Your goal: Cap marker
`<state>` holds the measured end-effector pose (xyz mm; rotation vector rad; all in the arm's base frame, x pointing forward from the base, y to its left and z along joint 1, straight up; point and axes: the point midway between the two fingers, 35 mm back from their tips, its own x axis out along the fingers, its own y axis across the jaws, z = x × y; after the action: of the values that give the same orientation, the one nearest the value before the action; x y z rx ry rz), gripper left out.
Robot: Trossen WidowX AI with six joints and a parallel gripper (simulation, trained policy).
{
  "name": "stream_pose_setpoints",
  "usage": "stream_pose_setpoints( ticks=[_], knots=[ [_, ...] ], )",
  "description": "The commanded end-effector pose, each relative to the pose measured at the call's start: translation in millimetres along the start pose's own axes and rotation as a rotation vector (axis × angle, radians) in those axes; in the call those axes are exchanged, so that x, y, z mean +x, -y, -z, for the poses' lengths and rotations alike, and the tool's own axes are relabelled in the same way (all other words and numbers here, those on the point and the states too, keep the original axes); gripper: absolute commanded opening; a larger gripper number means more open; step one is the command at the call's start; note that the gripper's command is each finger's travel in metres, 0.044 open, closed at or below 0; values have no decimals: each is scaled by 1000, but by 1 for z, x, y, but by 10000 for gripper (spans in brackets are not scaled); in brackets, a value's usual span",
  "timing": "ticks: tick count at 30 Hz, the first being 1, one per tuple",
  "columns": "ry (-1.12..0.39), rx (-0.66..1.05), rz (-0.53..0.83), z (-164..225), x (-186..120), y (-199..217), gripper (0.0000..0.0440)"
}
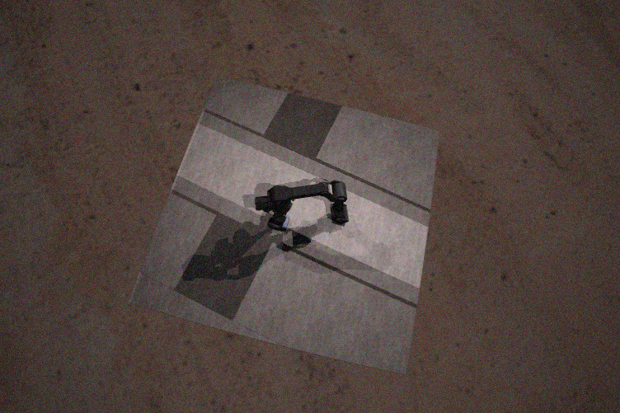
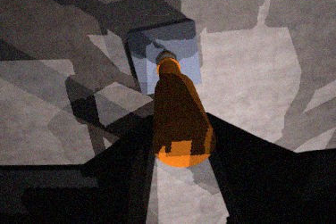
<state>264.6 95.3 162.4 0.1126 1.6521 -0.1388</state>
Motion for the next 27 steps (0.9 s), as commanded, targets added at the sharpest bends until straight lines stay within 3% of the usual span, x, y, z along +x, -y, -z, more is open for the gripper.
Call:
stream_pose_setpoints(
  ticks=[1, 19, 20, 27],
  knots=[
    [-33, 4, 9, 0, 13, 0, 0],
    [-81, -55, 22, -2, 58, 3, 5],
    [-83, -56, 25, -2, 60, 3, 32],
    [-106, -59, 28, 4, 62, 5, 69]
  ],
)
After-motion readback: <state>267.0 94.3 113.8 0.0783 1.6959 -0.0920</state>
